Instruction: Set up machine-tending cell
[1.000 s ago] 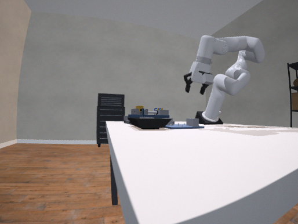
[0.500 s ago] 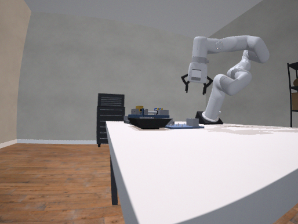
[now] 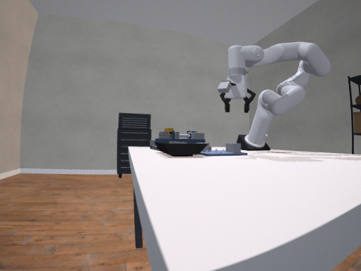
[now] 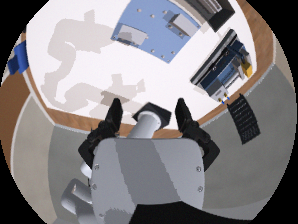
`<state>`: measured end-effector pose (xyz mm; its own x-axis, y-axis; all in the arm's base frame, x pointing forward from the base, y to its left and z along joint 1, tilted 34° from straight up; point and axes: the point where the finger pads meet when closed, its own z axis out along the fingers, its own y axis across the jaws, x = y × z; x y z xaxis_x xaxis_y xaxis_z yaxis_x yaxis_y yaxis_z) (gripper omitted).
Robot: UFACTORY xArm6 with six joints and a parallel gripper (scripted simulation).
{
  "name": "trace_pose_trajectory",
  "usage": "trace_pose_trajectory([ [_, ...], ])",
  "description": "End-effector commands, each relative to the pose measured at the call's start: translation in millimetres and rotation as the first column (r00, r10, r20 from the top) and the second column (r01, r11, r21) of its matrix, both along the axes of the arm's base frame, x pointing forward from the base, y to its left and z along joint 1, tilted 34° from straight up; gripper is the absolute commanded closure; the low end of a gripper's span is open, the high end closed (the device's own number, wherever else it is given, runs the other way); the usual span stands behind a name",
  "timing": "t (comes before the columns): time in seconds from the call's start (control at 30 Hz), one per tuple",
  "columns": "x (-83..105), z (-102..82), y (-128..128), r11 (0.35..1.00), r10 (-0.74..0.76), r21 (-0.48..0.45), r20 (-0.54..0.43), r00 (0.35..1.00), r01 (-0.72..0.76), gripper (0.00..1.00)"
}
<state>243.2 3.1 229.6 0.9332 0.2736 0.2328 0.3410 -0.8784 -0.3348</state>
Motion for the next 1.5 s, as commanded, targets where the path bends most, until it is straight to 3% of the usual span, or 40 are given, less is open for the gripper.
trace_pose_trajectory([
  [0.0,2.4,3.8,-0.8,0.987,-0.142,0.074,-0.040,0.989,0.145,0.00],
  [0.3,7.9,10.9,-3.0,0.918,-0.336,0.179,-0.122,0.934,0.353,0.00],
  [0.53,8.7,11.8,-3.4,0.907,-0.356,0.190,-0.133,0.925,0.376,0.00],
  [0.57,8.7,11.8,-3.4,0.907,-0.356,0.190,-0.133,0.925,0.376,1.00],
  [1.47,8.7,11.8,-3.4,0.907,-0.356,0.190,-0.133,0.925,0.376,1.00],
])
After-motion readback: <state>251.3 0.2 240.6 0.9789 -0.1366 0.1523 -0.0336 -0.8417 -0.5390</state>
